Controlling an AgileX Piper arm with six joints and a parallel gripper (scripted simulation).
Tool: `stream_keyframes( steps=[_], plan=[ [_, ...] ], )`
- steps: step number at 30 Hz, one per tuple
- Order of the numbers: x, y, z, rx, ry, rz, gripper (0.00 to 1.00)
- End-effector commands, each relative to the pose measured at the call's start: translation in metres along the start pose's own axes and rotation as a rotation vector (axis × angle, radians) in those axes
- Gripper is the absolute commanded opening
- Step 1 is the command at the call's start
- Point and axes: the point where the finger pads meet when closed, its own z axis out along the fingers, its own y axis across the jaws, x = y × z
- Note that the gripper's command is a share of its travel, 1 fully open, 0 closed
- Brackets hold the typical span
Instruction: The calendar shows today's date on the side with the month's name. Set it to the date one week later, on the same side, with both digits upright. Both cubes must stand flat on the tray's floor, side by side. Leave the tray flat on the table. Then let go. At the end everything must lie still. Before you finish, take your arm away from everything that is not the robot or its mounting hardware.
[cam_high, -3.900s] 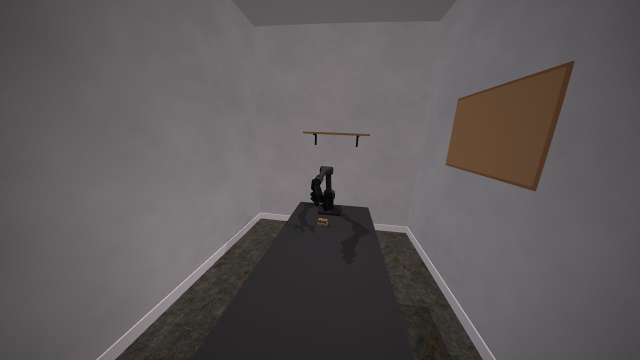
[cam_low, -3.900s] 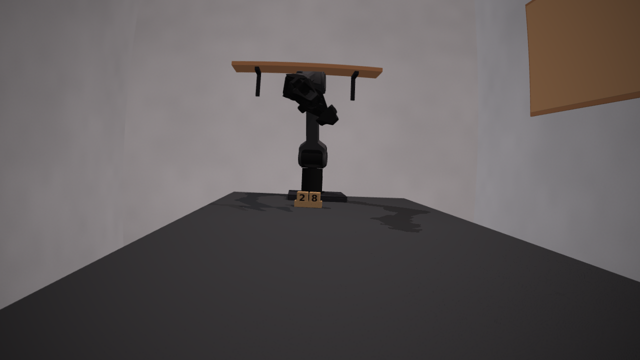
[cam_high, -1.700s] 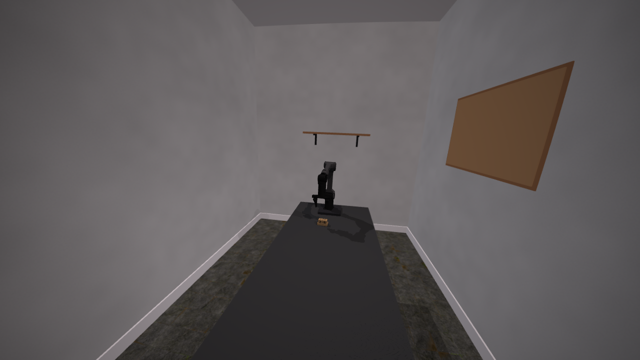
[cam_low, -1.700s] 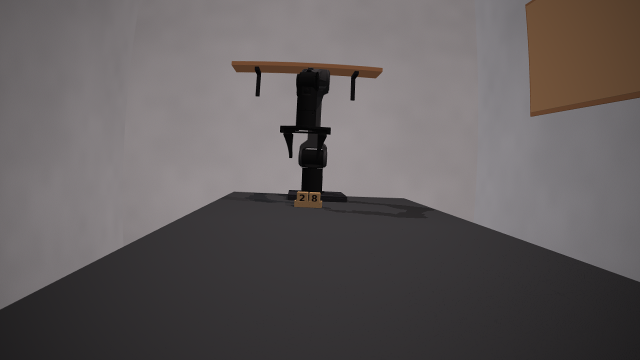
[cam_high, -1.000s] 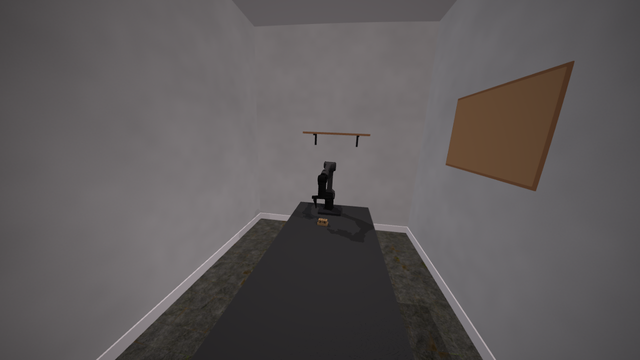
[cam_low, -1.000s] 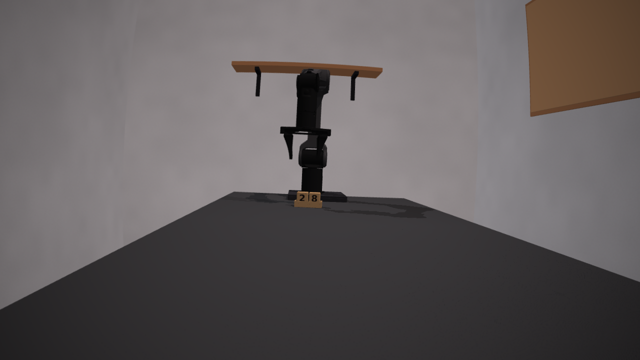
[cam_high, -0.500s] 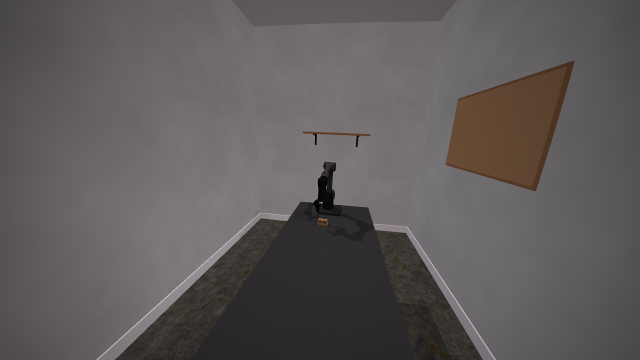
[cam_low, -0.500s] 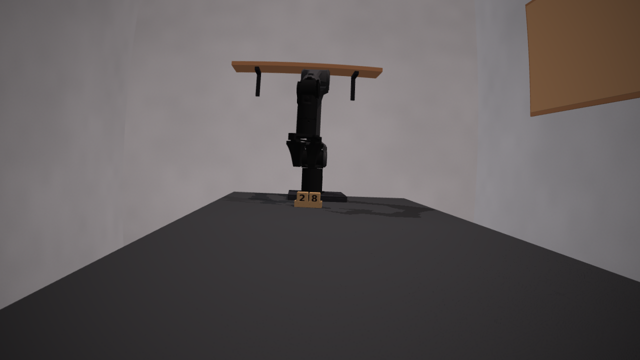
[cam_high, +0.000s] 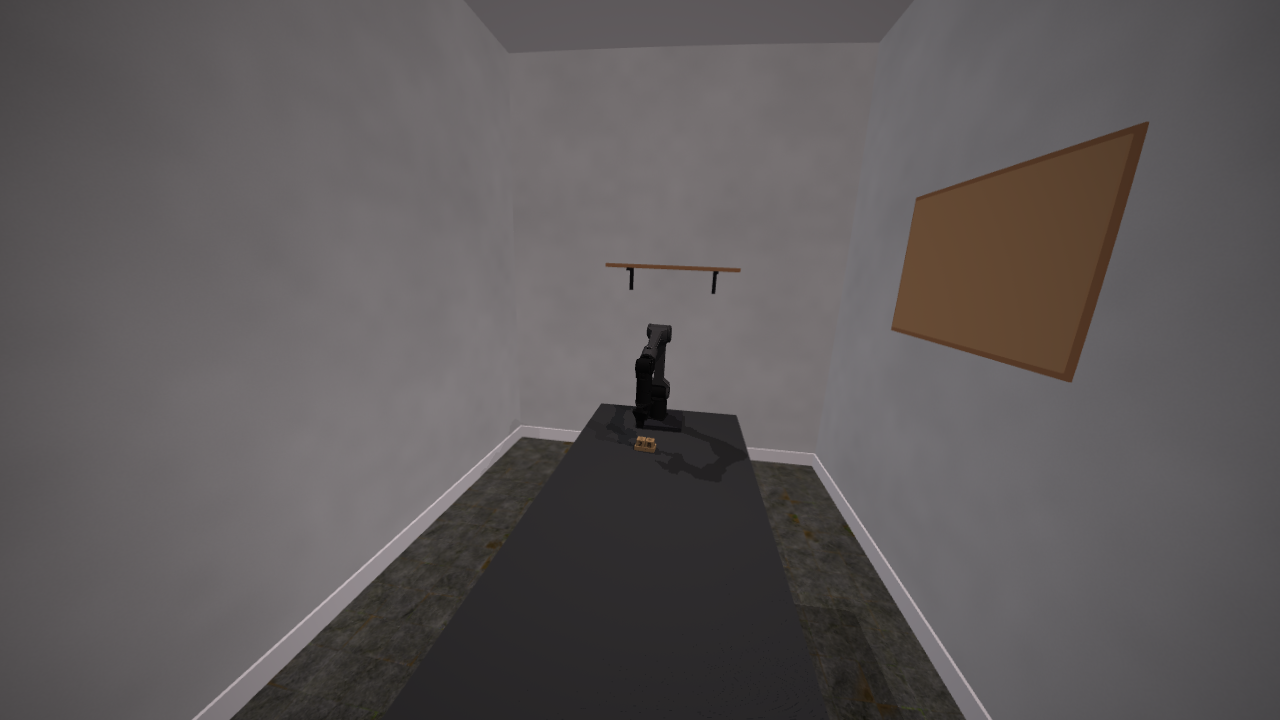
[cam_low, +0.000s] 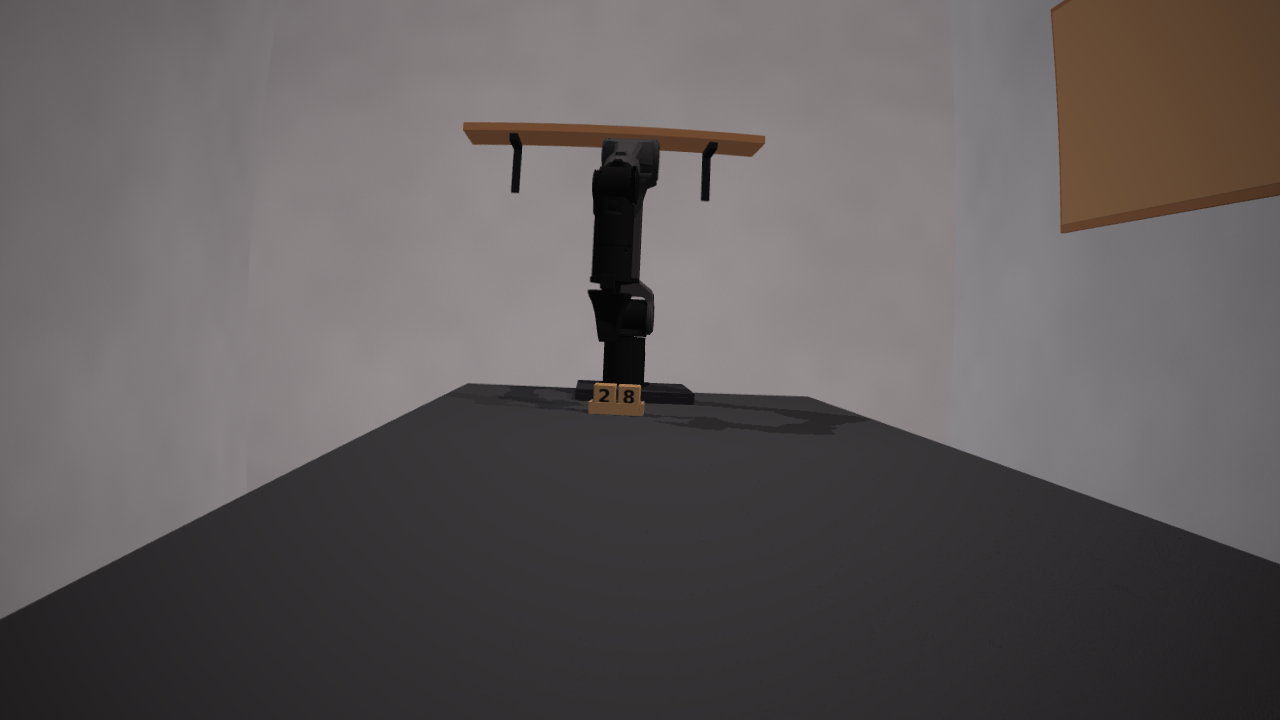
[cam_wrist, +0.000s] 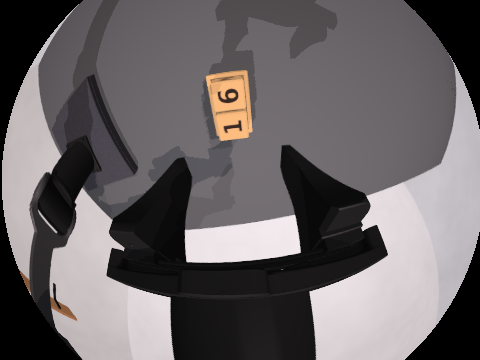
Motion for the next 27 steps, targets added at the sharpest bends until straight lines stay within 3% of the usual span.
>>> stream_keyframes(
  steps=[1, 2, 3, 27],
  plan=[
    [-0.0001, 0.0003, 0.0010, -0.003, -0.002, 0.002, 1.00],
    [-0.0001, 0.0003, 0.0010, -0.003, -0.002, 0.002, 1.00],
    [-0.0001, 0.0003, 0.0010, -0.003, -0.002, 0.003, 0.62],
    [-0.0001, 0.0003, 0.0010, -0.003, -0.002, 0.003, 0.62]
  ],
)
